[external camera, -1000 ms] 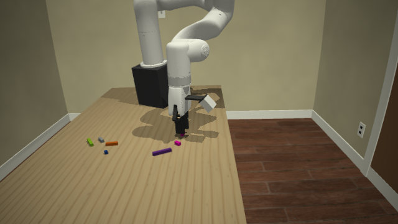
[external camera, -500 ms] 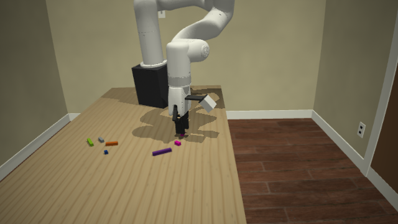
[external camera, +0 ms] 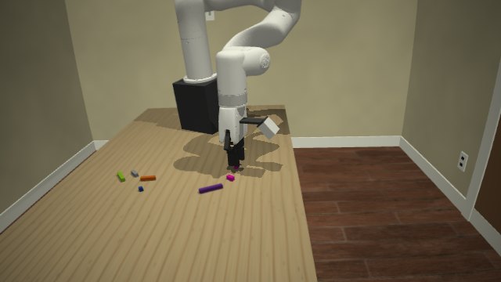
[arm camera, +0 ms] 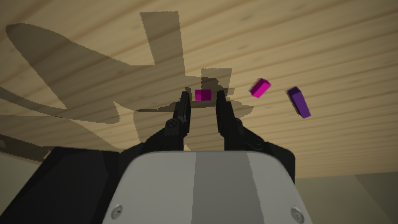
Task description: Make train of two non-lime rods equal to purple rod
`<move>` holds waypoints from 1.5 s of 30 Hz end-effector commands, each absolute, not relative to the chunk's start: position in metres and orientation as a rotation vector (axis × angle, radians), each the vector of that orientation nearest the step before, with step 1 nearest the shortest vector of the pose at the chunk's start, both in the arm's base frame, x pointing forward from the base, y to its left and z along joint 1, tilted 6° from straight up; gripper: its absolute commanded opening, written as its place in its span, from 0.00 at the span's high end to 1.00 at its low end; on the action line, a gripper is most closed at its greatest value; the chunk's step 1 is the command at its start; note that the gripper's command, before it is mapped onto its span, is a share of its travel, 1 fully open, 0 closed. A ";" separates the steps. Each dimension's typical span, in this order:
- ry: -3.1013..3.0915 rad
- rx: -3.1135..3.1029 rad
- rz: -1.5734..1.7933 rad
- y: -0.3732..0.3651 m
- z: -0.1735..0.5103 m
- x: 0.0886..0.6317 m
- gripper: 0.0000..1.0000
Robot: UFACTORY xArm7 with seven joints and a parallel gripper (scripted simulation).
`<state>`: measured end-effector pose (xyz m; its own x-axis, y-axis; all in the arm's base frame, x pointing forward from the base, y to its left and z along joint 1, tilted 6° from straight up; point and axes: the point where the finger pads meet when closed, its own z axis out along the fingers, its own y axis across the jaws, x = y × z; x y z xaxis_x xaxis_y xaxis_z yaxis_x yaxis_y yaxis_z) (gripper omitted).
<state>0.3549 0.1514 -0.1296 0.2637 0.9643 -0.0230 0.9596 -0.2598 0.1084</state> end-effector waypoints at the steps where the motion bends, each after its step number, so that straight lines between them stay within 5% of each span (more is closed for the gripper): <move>1: 1.845 2.416 0.077 0.152 -0.128 0.356 0.64; 45: 1.845 2.416 0.077 0.152 -0.137 0.357 0.64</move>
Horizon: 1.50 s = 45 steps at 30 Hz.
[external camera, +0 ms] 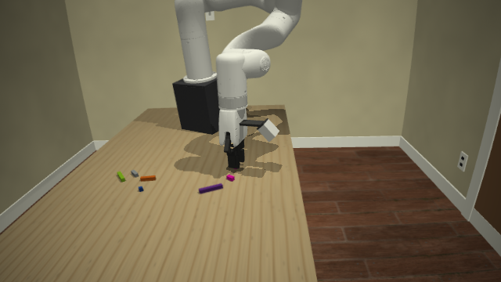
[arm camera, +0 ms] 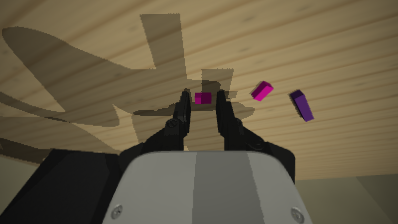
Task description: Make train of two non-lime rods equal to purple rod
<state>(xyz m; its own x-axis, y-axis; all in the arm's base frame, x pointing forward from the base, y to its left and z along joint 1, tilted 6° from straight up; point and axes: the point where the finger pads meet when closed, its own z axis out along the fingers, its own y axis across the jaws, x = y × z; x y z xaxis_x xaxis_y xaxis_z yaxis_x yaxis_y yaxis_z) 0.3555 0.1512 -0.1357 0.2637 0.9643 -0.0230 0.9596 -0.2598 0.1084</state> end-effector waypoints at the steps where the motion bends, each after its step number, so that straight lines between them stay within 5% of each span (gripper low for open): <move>1: 1.845 2.416 0.077 0.151 -0.138 0.357 0.64; 45: 1.845 2.416 0.077 0.151 -0.142 0.357 0.64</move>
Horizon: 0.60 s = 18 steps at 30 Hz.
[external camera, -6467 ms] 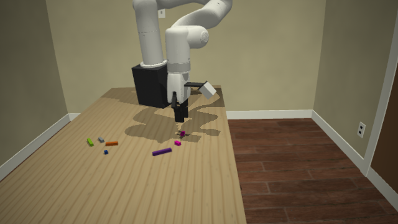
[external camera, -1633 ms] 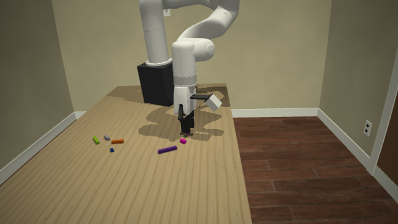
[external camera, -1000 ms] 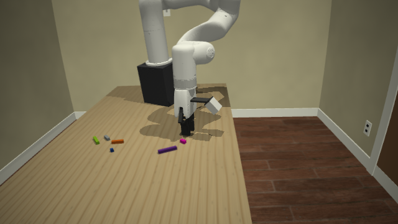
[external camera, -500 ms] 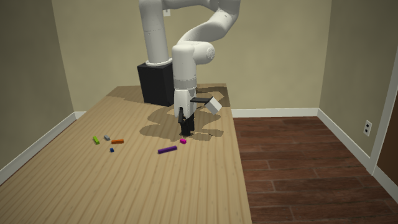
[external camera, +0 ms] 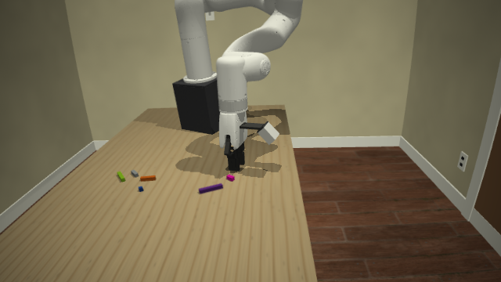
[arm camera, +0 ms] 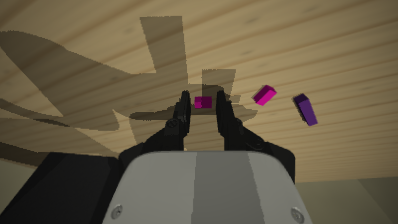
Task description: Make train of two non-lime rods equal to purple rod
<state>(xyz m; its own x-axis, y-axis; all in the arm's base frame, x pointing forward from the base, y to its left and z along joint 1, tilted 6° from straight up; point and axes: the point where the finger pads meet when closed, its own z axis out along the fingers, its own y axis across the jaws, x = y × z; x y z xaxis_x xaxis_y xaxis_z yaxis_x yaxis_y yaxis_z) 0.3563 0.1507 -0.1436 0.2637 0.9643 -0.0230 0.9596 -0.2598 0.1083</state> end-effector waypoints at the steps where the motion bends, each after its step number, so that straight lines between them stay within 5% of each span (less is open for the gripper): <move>1: 1.845 2.416 0.077 0.151 -0.142 0.357 0.64; 4: 1.845 2.416 0.077 0.151 -0.142 0.357 0.64; 5: 1.845 2.416 0.077 0.151 -0.142 0.357 0.85; 18: 1.845 2.416 0.077 0.151 -0.142 0.357 0.85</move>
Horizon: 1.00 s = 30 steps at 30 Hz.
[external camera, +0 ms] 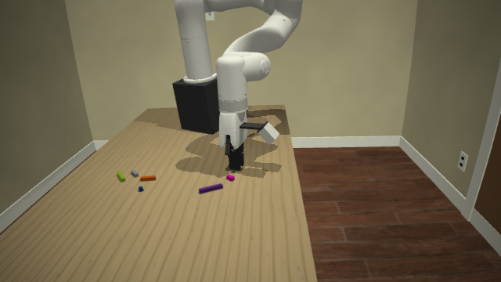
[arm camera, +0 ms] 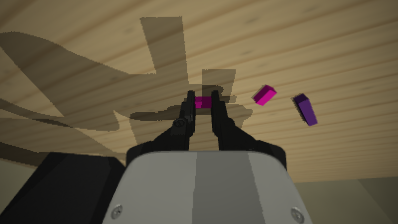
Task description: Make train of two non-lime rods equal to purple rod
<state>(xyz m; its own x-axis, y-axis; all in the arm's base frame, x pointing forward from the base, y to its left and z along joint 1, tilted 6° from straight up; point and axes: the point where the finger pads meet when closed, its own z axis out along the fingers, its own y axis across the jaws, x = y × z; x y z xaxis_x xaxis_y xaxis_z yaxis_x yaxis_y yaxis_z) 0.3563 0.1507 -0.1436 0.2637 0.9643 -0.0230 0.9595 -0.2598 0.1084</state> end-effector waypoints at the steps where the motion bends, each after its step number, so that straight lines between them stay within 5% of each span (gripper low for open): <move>1: 1.845 2.416 0.077 0.151 -0.142 0.357 0.85; 30: 1.845 2.416 0.077 0.153 -0.105 0.353 0.85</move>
<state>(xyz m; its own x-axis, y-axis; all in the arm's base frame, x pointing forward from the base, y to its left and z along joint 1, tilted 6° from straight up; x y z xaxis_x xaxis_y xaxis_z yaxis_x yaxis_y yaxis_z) 0.3545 0.1513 -0.1265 0.2640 0.9642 -0.0232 0.9595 -0.2602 0.1077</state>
